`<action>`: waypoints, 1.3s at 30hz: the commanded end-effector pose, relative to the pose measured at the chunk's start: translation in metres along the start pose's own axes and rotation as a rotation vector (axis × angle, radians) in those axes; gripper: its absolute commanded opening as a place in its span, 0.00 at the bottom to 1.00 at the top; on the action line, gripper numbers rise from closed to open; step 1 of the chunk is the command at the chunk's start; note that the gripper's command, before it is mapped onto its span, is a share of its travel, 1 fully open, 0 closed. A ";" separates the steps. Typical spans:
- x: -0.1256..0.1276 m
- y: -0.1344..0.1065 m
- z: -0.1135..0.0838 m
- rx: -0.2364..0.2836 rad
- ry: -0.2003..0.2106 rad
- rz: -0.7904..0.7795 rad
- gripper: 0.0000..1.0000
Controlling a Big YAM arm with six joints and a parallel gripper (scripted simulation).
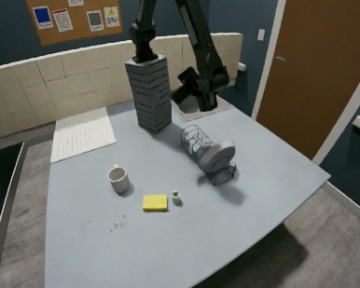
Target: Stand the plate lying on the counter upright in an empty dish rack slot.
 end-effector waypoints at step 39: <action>0.026 0.013 -0.002 0.006 0.023 -0.015 0.00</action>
Point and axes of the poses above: the point where the finger pads meet when closed, its own z axis out along the fingers, its own x axis across the jaws, y = z × x, the point moved 8 cm from there along -z, back along the fingers, and after that the axes turned 9 degrees about z, right-handed, at the moved point
